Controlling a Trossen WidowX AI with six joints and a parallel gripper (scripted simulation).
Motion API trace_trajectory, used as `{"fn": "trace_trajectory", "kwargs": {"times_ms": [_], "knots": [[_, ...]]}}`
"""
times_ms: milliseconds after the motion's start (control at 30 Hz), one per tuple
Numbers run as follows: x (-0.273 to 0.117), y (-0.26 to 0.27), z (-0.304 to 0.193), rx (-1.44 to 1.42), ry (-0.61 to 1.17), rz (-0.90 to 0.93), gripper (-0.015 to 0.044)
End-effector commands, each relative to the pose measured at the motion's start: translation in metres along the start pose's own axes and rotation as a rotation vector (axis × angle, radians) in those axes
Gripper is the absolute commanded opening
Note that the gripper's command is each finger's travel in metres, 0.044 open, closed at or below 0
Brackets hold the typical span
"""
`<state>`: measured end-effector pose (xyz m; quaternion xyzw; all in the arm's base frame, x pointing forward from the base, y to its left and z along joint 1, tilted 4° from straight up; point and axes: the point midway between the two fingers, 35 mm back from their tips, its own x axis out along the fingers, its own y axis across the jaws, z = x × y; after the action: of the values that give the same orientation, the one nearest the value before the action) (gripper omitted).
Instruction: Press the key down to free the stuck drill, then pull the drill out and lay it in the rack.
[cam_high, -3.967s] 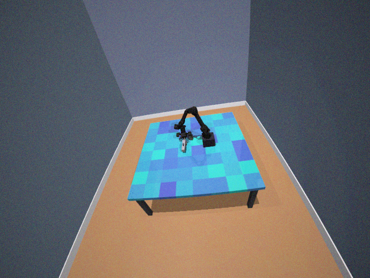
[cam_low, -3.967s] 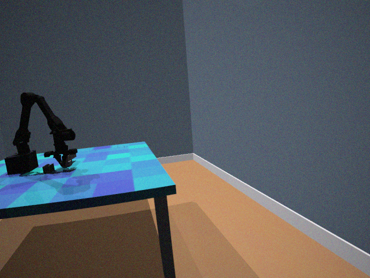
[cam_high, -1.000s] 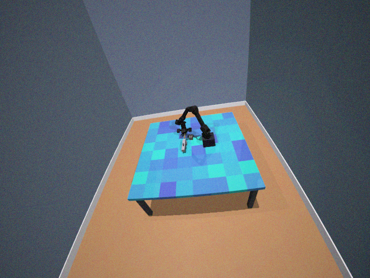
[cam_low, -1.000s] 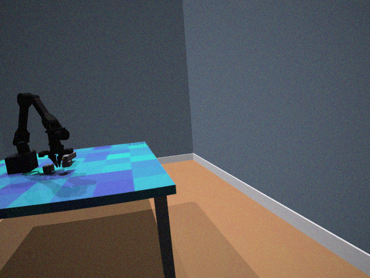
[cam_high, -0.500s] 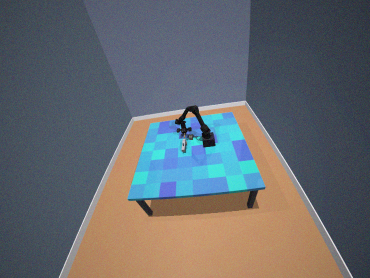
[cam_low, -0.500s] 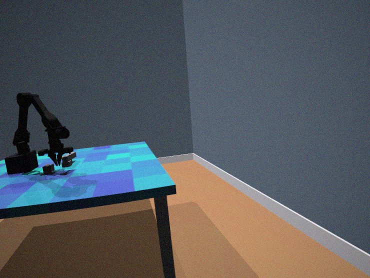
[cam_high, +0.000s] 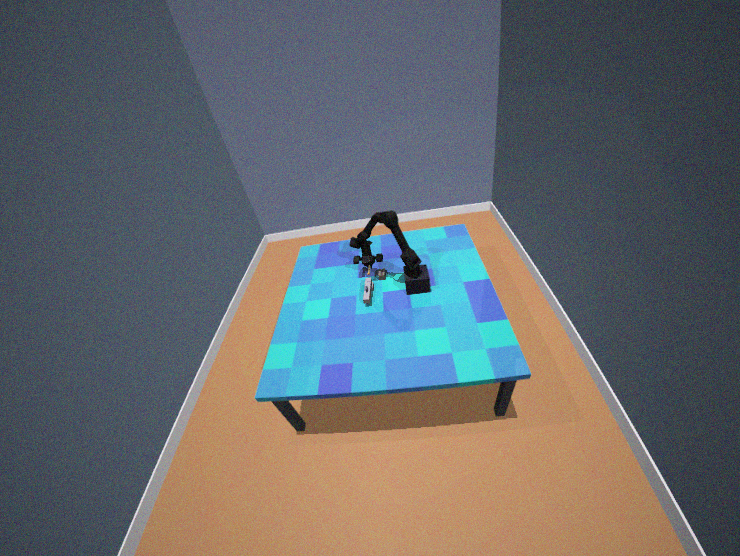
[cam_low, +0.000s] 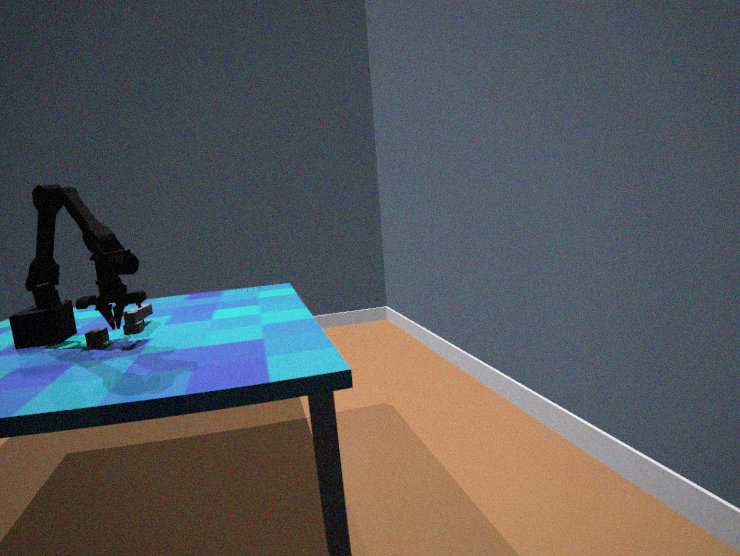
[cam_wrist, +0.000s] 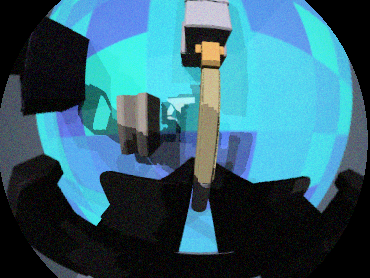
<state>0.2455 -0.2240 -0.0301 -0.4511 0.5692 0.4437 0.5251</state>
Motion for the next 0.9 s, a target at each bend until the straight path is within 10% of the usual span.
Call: {"fn": "trace_trajectory", "kwargs": {"times_ms": [0,867], "knots": [[-0.003,0.000,0.000,0.004,0.003,0.000,0.0000],[-0.017,0.000,0.000,0.004,0.003,0.000,0.0000]]}}
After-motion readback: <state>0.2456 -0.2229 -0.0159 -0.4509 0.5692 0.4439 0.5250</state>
